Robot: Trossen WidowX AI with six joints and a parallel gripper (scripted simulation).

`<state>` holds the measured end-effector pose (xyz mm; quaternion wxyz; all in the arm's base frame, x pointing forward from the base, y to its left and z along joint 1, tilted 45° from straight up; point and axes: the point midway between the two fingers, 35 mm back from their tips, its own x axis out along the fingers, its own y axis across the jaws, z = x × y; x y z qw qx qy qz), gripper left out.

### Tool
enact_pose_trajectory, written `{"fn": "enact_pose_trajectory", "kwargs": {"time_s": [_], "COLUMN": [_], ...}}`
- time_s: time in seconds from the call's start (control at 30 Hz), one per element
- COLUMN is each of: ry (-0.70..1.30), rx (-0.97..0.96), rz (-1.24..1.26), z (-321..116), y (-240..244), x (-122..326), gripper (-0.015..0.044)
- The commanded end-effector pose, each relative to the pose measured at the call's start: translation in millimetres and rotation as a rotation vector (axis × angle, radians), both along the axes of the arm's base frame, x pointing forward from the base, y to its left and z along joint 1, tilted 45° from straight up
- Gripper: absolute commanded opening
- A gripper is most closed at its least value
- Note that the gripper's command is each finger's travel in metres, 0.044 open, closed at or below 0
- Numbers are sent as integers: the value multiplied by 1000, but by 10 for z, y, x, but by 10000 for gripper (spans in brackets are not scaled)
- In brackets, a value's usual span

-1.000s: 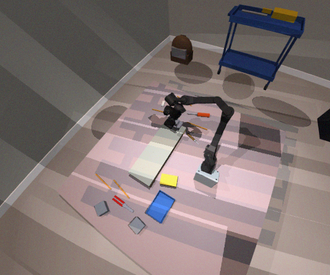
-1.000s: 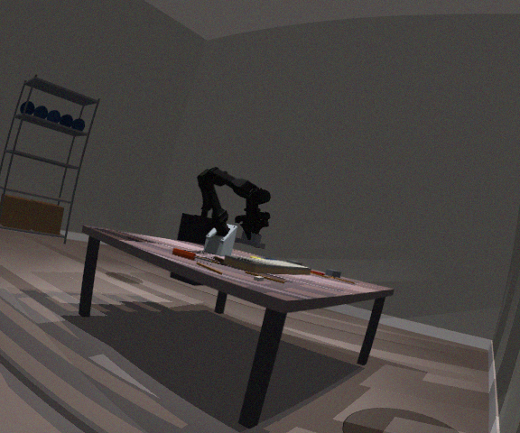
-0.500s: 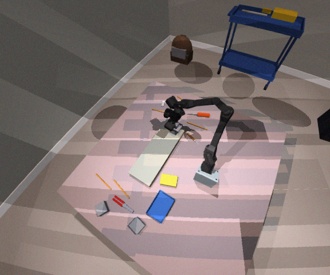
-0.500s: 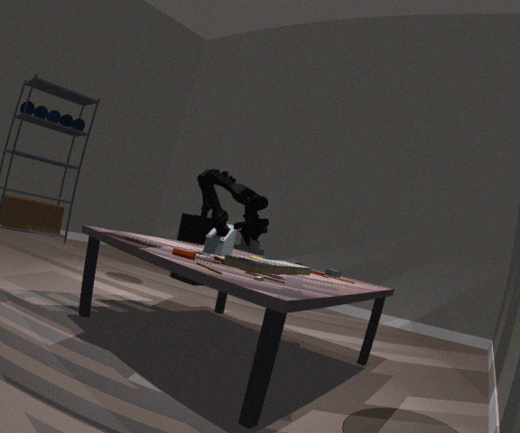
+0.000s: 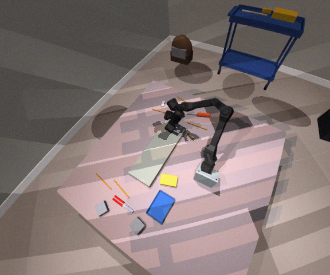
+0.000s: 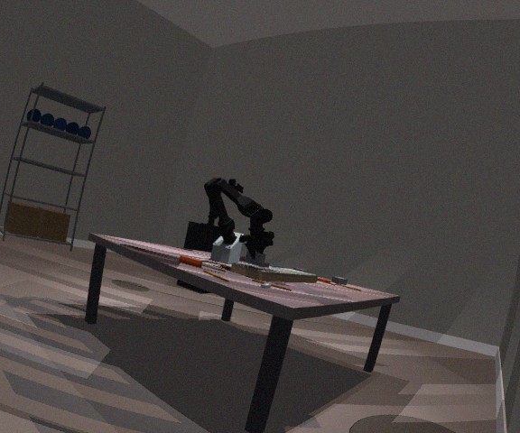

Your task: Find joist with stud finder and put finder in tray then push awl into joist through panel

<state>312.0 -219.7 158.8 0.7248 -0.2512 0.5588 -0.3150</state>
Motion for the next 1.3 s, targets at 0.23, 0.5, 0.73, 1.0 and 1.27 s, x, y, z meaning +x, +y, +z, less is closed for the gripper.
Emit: {"fn": "enact_pose_trajectory", "kwargs": {"time_s": [0.23,0.5,0.73,1.0,1.27], "ry": [1,2,2,2,2], "rx": [3,4,6,7,9], "rz": [8,8,8,8,8], "z": [-112,-266,-461,-683,-904], "y": [-95,47,230,439,649], "x": [-10,26,71,122,173], "gripper": [0,0,0,0,0]}}
